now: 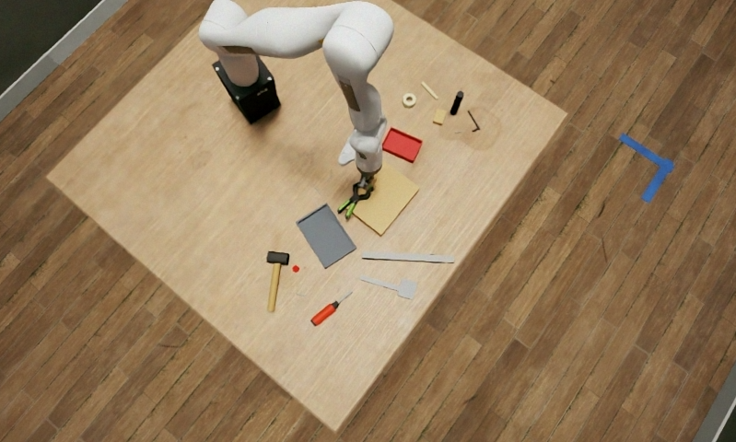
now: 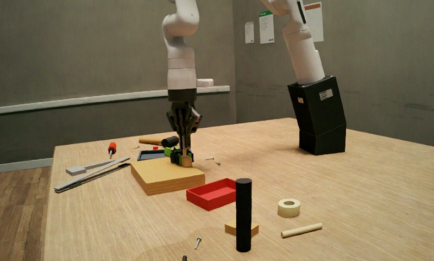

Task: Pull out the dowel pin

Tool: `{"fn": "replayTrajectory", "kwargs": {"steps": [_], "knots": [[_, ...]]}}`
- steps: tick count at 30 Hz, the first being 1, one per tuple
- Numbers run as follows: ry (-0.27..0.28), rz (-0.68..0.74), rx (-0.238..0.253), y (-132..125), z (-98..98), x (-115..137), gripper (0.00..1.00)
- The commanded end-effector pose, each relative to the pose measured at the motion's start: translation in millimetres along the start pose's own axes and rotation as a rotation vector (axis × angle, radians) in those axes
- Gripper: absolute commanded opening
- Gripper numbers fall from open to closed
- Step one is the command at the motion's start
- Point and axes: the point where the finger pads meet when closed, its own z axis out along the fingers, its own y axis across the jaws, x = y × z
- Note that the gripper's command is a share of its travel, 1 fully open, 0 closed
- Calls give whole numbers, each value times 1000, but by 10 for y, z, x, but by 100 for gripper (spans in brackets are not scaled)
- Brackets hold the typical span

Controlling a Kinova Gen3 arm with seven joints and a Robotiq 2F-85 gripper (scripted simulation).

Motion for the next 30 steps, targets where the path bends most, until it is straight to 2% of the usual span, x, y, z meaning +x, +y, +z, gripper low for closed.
{"fn": "replayTrajectory", "kwargs": {"steps": [1,30], "knots": [[0,19,3,-7,-12,8,10],[0,53,3,-7,-13,8,10]]}}
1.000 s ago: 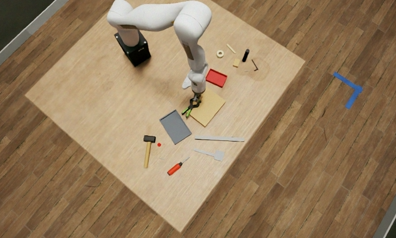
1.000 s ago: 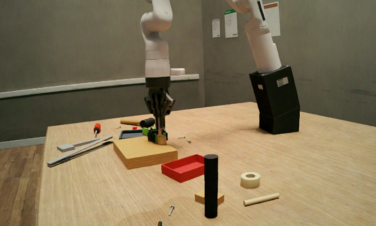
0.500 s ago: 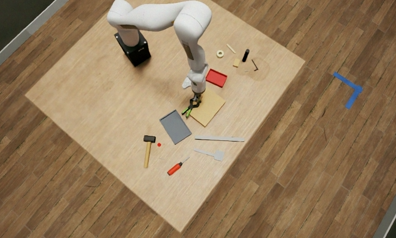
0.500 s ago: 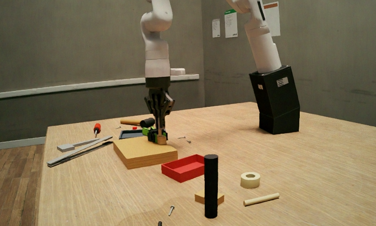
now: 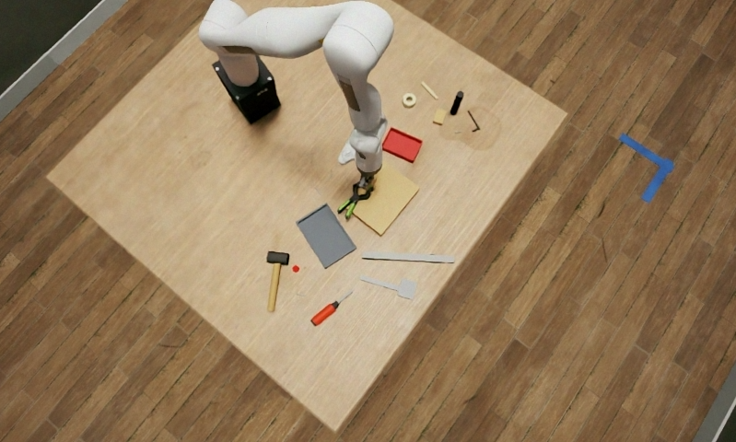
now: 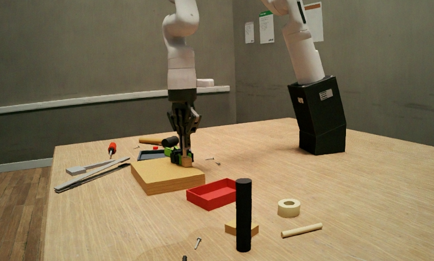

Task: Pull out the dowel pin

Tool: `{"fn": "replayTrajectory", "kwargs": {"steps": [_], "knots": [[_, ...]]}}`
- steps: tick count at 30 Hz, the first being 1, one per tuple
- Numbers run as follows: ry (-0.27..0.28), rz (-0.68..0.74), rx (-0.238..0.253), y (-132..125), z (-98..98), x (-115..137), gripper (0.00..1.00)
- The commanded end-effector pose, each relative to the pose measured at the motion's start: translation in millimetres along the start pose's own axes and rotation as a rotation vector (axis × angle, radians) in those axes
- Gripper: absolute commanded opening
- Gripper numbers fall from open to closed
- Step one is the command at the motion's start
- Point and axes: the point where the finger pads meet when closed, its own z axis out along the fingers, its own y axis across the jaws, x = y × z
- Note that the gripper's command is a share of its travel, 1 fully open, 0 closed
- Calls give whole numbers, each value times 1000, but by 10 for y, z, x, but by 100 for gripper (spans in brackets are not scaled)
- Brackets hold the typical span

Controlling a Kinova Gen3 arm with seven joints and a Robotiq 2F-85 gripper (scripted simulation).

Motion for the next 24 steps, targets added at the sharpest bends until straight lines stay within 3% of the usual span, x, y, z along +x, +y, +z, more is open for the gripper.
{"fn": "replayTrajectory", "kwargs": {"steps": [1,24], "knots": [[0,15,3,-8,-11,8,10],[0,32,3,-8,-11,8,10]]}}
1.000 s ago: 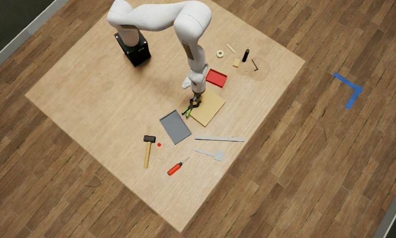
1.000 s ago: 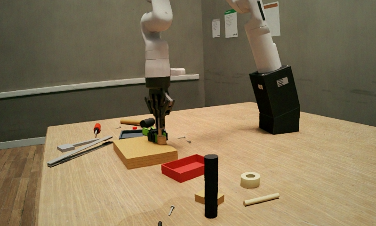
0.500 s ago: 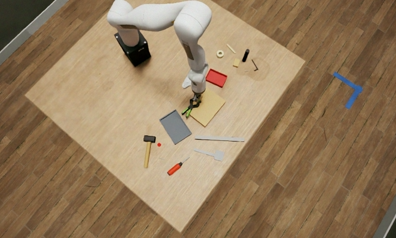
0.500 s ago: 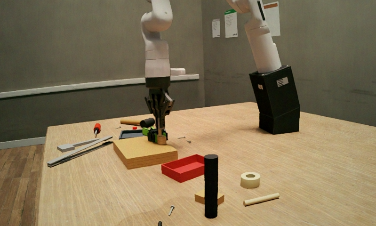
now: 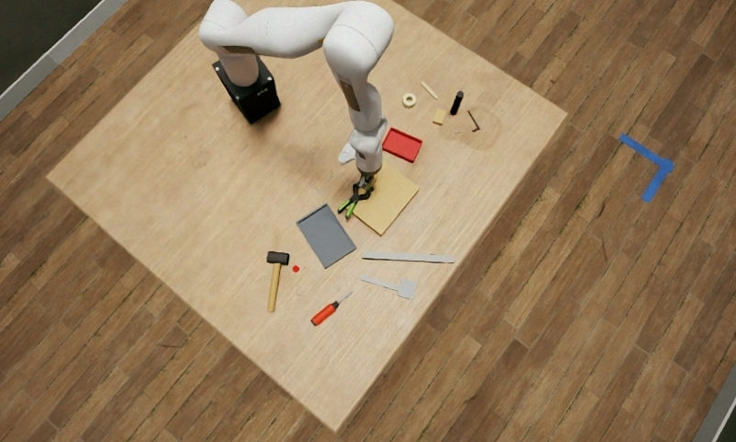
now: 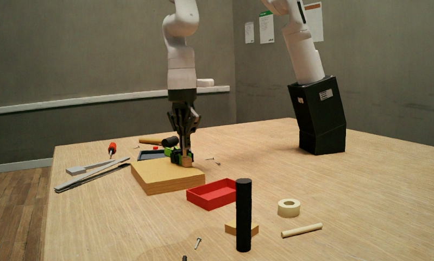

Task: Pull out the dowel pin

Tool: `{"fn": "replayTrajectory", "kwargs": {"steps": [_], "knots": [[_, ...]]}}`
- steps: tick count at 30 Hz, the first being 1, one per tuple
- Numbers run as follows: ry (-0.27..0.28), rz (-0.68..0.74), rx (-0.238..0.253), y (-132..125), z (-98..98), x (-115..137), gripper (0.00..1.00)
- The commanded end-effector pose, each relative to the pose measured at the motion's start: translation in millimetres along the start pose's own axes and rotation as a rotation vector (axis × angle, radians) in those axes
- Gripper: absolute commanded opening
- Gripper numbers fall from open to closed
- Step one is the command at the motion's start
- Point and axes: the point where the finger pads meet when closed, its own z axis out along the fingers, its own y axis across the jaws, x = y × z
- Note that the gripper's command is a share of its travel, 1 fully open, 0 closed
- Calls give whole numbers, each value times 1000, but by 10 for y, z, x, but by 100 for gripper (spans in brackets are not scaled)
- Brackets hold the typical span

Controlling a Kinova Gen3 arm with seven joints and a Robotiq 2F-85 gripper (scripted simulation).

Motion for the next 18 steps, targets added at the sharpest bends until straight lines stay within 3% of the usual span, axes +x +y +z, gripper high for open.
{"fn": "replayTrajectory", "kwargs": {"steps": [1,18], "knots": [[0,13,3,-8,-11,8,10],[0,20,3,-8,-11,8,10]]}}
